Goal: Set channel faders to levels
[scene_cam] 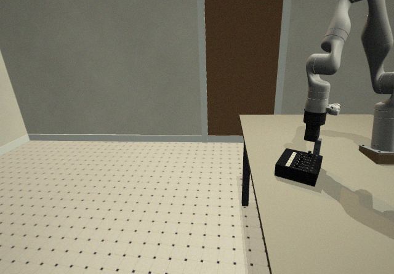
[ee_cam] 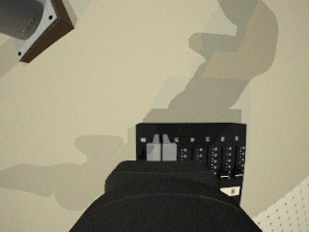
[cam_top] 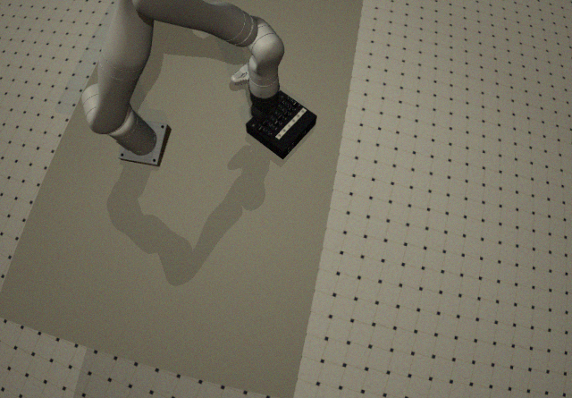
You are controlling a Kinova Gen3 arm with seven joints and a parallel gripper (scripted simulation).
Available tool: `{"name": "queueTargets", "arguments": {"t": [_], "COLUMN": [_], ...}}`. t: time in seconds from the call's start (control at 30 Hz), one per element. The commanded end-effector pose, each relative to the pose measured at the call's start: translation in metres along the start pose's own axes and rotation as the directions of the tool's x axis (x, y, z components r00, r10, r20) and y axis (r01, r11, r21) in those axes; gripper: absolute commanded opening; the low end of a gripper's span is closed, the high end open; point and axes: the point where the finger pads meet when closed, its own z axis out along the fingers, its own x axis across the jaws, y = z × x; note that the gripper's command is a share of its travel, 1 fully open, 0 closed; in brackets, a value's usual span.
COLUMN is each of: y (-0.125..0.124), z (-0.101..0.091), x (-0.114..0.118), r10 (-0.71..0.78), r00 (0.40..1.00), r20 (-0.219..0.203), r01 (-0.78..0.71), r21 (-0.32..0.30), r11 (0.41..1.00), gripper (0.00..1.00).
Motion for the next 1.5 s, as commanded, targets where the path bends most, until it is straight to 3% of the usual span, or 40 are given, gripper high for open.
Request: {"name": "queueTargets", "arguments": {"t": [0.0,1.47], "y": [0.0,0.001], "z": [0.001,0.011], "x": [0.0,0.0], "r10": [0.0,0.0], "r00": [1.0,1.0], "r20": [-0.001,-0.001], "r01": [0.0,0.0], "r21": [0.0,0.0], "r11": [1.0,1.0], "gripper": [0.0,0.0]}}
